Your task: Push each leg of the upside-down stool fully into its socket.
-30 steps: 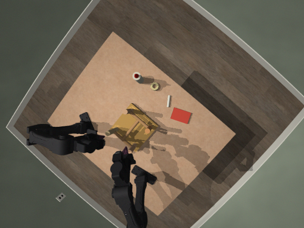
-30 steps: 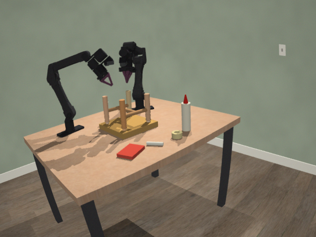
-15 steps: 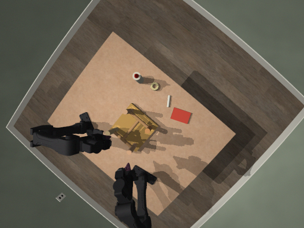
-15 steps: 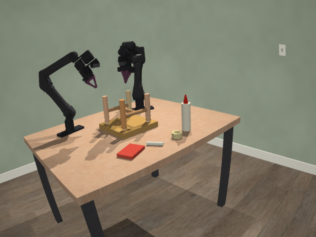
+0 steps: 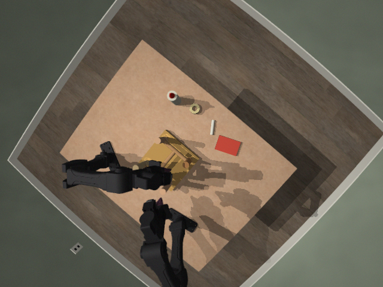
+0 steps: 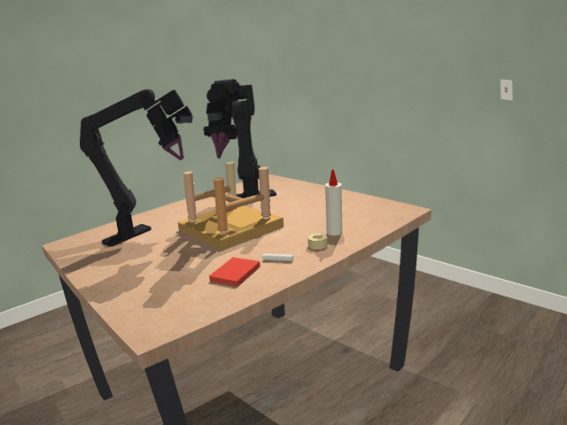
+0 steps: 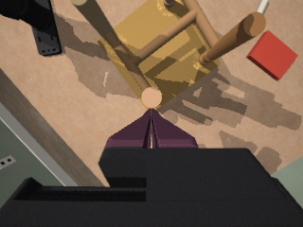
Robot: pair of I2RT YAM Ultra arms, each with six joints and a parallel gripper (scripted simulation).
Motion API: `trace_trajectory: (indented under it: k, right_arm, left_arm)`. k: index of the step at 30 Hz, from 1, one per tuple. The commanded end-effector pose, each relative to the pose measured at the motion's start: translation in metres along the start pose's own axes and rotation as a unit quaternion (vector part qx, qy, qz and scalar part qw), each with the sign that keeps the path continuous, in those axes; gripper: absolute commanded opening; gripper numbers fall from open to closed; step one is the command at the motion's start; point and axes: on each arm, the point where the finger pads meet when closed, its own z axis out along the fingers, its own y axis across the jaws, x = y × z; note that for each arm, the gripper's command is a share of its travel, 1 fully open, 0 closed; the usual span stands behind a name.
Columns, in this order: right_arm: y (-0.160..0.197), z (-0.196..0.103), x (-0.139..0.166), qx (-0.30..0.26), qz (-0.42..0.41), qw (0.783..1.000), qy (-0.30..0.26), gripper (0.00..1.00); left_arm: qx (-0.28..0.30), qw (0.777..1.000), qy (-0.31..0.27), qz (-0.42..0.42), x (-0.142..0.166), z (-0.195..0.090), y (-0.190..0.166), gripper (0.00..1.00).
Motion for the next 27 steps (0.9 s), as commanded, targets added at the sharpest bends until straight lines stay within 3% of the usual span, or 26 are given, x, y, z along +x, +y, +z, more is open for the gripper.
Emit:
trace_trajectory:
  k: [1, 7, 10, 13, 16, 18, 27]
  right_arm:
    - [0.0, 0.001, -0.011, 0.0, -0.002, 1.0, 0.003, 0.0]
    - [-0.002, 0.001, -0.014, 0.001, 0.001, 1.0, 0.002, 0.0]
    - [0.002, 0.011, -0.021, -0.003, -0.005, 1.0, 0.01, 0.0]
    - [0.003, 0.009, -0.016, -0.003, -0.006, 1.0, 0.018, 0.0]
    - [0.003, 0.012, -0.016, -0.003, -0.006, 1.0, 0.019, 0.0]
    - [0.003, 0.012, -0.015, -0.003, -0.006, 1.0, 0.018, 0.0]
    - [0.003, 0.012, -0.015, -0.003, -0.006, 1.0, 0.018, 0.0]
  left_arm:
    - [-0.003, 0.999, -0.042, -0.008, -0.04, 0.014, 0.009, 0.0]
    - [0.0, 0.999, -0.052, -0.005, -0.056, 0.023, 0.006, 0.0]
    - [-0.016, 0.998, -0.056, -0.016, -0.065, 0.034, 0.023, 0.0]
    - [-0.008, 0.999, -0.053, -0.009, -0.06, 0.023, 0.014, 0.0]
    - [-0.015, 0.999, -0.022, -0.016, -0.047, 0.052, 0.023, 0.0]
    - [-0.012, 0.999, -0.04, -0.012, -0.048, 0.039, 0.017, 0.0]
    - [-0.011, 0.999, -0.037, -0.013, -0.042, 0.049, 0.018, 0.0]
